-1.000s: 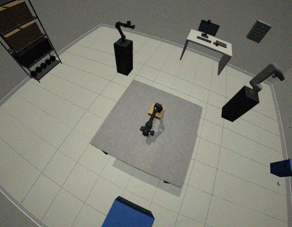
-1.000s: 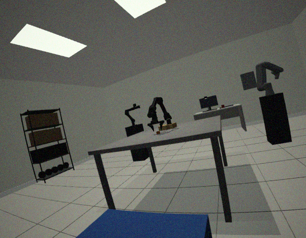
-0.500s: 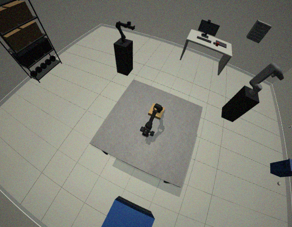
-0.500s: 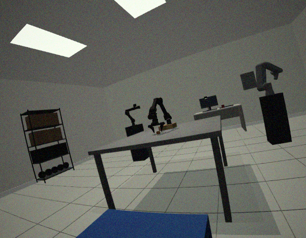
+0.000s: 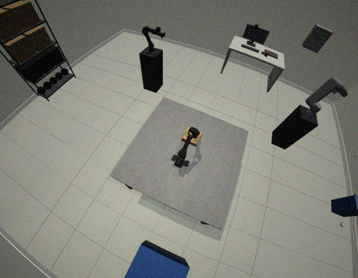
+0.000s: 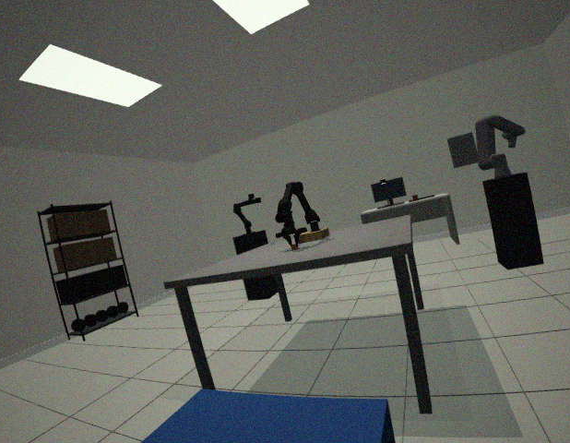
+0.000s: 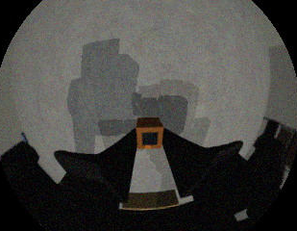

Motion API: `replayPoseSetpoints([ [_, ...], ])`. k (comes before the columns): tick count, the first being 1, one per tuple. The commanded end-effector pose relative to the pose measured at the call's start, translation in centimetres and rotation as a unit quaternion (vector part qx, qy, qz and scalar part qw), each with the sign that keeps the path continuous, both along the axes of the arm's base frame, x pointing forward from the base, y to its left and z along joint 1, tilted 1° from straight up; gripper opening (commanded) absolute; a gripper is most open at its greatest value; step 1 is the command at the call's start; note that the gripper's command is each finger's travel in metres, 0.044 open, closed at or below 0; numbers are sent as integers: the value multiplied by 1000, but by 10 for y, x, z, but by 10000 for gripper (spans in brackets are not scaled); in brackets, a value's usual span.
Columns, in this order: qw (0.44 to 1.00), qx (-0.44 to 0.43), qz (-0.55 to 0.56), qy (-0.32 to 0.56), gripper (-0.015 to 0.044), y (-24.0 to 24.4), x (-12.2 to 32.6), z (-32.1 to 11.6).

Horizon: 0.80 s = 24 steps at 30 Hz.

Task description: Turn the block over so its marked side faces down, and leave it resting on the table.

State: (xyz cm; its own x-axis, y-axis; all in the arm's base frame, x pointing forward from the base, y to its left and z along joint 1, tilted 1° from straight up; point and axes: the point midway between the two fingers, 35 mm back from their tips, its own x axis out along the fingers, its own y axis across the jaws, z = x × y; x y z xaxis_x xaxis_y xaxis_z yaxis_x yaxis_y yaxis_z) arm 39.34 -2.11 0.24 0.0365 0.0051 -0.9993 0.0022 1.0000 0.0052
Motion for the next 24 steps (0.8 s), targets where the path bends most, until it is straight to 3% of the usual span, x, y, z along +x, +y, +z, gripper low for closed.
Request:
replayPoseSetpoints([
  [1,1000,-1,-2,5,92,0,-2,-4],
  [12,1000,-1,-2,5,0,0,-2,-3],
  [17,1000,-1,-2,5,0,0,-2,25],
  [24,1000,-1,-2,-6,0,0,-2,25],
])
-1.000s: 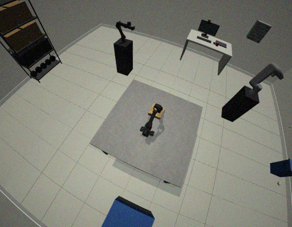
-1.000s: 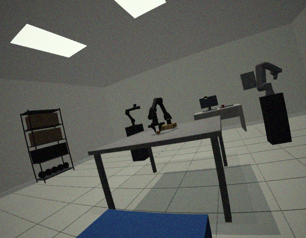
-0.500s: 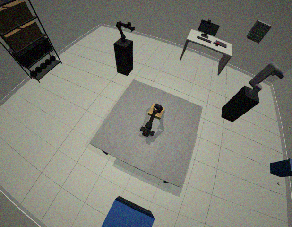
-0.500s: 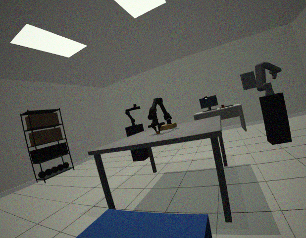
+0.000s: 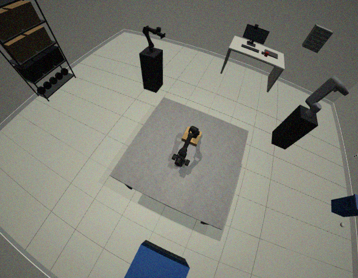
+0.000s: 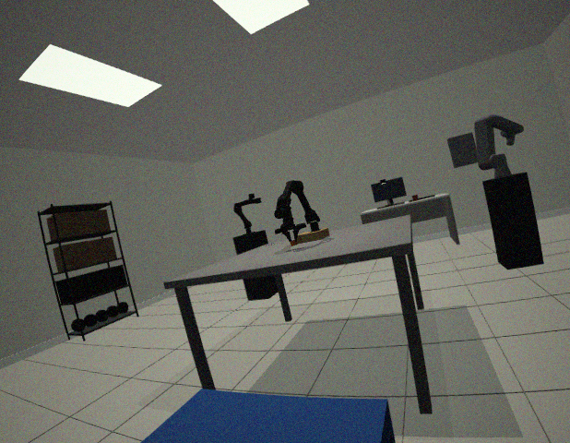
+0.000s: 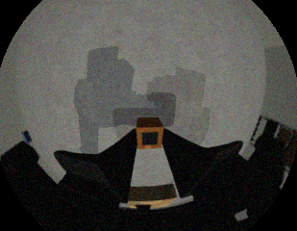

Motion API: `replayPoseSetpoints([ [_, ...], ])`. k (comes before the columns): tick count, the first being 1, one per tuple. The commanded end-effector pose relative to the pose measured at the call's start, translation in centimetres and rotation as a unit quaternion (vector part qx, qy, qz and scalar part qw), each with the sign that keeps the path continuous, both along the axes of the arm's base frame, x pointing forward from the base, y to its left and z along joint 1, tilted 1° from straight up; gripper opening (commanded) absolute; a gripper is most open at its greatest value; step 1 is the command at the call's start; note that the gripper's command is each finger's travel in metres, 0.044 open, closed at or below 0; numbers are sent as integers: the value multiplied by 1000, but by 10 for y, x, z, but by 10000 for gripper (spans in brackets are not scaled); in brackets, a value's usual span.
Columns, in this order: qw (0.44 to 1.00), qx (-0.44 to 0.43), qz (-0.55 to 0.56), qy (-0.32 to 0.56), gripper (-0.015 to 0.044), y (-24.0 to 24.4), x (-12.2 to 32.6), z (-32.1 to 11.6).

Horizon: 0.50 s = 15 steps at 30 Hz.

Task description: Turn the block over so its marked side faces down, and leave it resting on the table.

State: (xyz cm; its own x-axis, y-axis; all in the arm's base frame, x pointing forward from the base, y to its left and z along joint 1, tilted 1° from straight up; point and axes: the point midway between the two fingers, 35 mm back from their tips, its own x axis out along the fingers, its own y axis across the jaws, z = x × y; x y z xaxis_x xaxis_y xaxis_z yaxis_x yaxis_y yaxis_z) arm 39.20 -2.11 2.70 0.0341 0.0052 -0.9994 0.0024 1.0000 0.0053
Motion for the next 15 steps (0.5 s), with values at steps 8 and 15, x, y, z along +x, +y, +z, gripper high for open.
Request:
replayPoseSetpoints([
  [8,998,-1,-3,-64,0,-1,2,-6],
  [15,993,-1,-3,-115,0,-1,3,-9],
])
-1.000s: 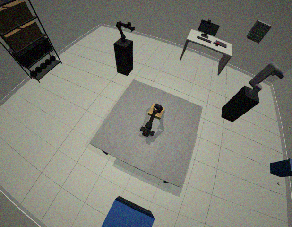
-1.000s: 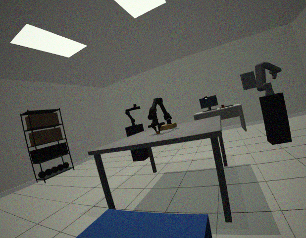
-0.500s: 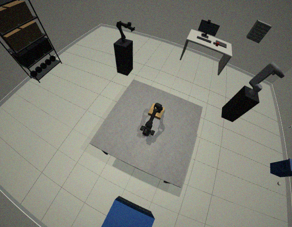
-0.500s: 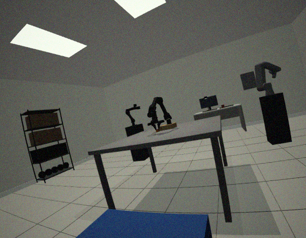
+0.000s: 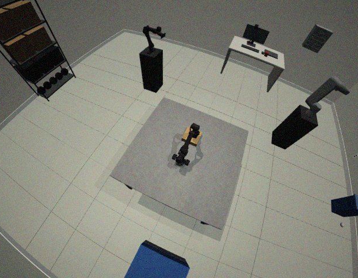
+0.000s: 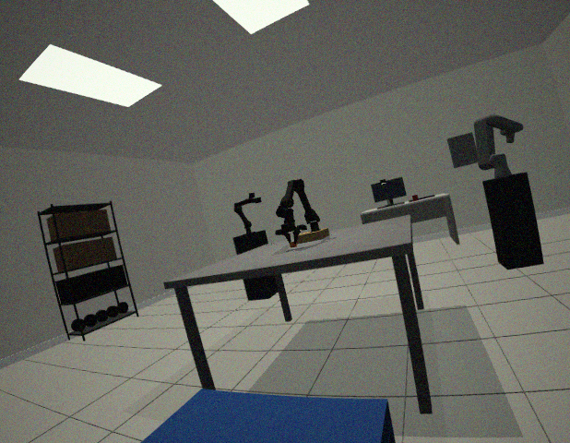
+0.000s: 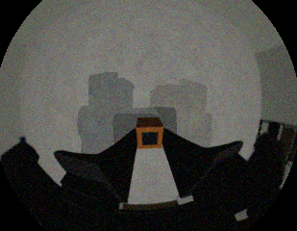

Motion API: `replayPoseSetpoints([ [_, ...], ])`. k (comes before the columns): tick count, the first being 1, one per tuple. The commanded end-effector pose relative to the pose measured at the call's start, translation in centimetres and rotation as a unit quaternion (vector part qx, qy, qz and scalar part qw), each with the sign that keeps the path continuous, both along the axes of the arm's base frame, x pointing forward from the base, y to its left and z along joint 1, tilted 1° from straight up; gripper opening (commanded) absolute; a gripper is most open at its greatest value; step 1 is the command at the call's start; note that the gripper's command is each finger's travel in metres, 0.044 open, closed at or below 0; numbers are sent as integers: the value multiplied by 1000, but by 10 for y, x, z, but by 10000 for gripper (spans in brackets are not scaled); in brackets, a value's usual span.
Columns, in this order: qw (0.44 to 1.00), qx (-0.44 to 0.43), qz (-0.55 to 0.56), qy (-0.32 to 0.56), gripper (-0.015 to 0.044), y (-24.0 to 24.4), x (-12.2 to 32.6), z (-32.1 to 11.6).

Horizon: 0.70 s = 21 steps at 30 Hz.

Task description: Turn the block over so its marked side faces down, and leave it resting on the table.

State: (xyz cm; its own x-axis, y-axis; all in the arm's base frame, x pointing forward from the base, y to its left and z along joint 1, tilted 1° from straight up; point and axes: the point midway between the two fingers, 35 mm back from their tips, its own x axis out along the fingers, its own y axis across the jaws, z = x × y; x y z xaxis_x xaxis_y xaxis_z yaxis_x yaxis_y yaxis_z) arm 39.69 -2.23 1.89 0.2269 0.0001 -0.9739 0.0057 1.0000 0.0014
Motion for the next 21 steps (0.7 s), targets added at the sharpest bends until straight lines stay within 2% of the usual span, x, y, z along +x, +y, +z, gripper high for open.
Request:
replayPoseSetpoints([
  [1,1000,2,-1,-25,0,0,-2,-1],
  [21,988,0,0,-157,0,1,-11,-1],
])
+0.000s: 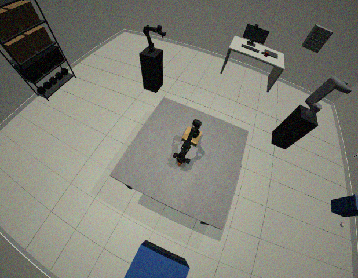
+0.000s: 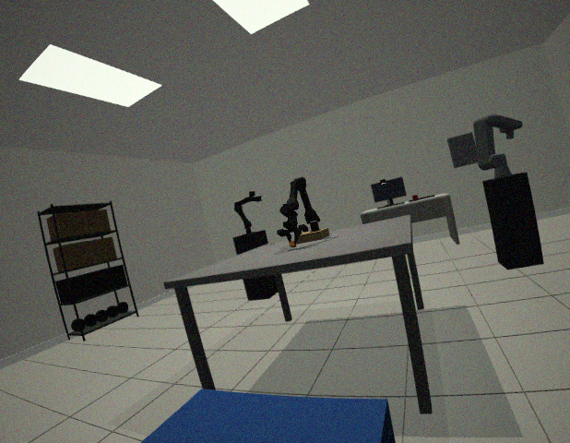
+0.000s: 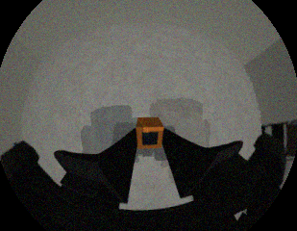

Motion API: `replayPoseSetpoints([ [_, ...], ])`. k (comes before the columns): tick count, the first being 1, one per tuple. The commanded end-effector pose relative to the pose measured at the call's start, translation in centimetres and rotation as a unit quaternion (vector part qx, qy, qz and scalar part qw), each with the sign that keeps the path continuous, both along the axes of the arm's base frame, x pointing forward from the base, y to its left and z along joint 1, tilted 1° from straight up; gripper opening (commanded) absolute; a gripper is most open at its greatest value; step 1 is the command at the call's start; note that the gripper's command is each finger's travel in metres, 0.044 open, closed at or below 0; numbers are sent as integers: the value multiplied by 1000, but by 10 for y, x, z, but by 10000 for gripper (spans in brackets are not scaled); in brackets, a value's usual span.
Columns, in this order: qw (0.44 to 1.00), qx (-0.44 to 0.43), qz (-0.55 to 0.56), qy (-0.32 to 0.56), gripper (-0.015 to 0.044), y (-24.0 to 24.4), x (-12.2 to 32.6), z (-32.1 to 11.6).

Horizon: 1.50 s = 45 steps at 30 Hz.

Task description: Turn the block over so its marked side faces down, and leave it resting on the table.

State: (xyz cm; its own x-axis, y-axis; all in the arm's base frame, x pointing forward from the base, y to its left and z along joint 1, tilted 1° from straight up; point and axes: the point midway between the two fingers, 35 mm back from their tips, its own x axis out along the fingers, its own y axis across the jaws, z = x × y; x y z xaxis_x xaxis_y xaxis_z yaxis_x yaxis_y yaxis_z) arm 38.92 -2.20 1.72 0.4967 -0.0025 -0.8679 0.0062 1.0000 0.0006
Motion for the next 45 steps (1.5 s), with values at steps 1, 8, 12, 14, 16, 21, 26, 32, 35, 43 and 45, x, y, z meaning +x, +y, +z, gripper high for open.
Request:
replayPoseSetpoints([
  [1,1000,1,0,-13,0,1,-3,0],
  [8,998,1,-1,-62,0,0,5,-14],
  [12,996,1,-1,-92,0,0,8,-21],
  [14,994,1,-1,-107,0,0,9,-24],
  [16,992,1,-1,-122,0,0,10,-26],
  [21,987,1,-1,-160,0,0,9,-31],
  [26,980,1,-1,-197,0,0,6,-33],
  [32,970,0,-1,-241,0,0,0,-32],
  [35,965,0,0,-262,0,1,-4,-30],
  [43,961,0,0,-276,0,1,-5,-29],
  [45,961,0,0,-276,0,1,-5,-29],
])
